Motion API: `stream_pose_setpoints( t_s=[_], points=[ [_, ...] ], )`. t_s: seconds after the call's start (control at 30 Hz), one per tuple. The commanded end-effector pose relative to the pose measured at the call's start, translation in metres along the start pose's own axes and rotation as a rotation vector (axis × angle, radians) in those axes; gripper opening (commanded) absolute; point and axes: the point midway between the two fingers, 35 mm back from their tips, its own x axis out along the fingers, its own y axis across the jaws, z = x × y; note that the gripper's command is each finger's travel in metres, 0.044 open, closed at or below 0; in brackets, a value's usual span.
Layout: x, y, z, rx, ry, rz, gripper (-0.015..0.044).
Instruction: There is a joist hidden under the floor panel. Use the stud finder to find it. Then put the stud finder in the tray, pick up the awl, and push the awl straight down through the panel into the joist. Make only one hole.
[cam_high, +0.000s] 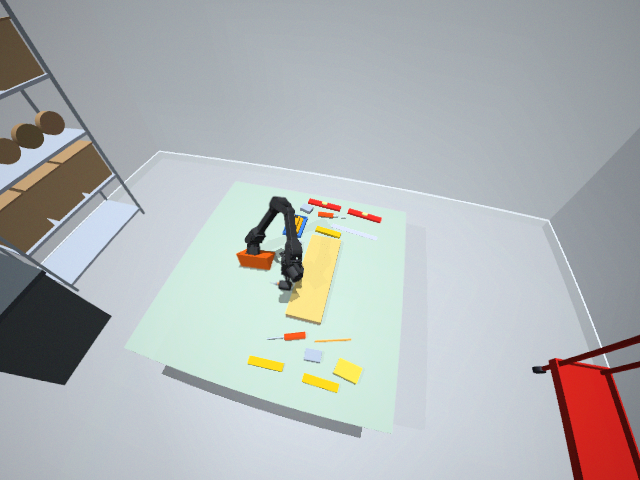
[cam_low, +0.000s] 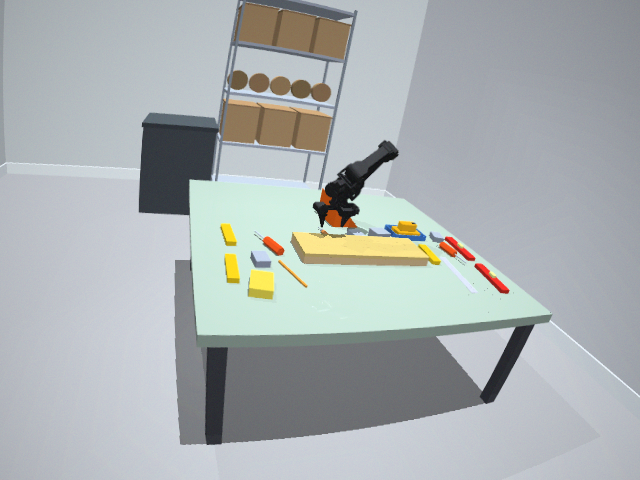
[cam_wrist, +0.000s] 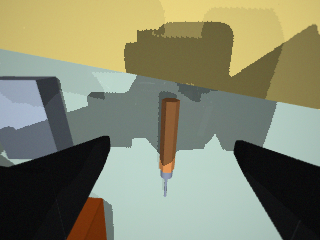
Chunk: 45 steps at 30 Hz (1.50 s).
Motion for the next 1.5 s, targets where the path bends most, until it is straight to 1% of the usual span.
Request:
stream_pose_setpoints(
  t_s=[0.0, 0.9, 1.13, 1.47],
  points=[
    [0.004, -0.001, 0.002, 0.002, -0.002, 0.001, 0.044],
    [0.048, 0.0, 0.005, 0.001, -0.002, 0.003, 0.044],
    [0.05, 0.0, 0.005, 0.001, -0.002, 0.004, 0.044],
    [0.05, 0.0, 0.005, 0.001, -0.002, 0.004, 0.0177]
  ],
)
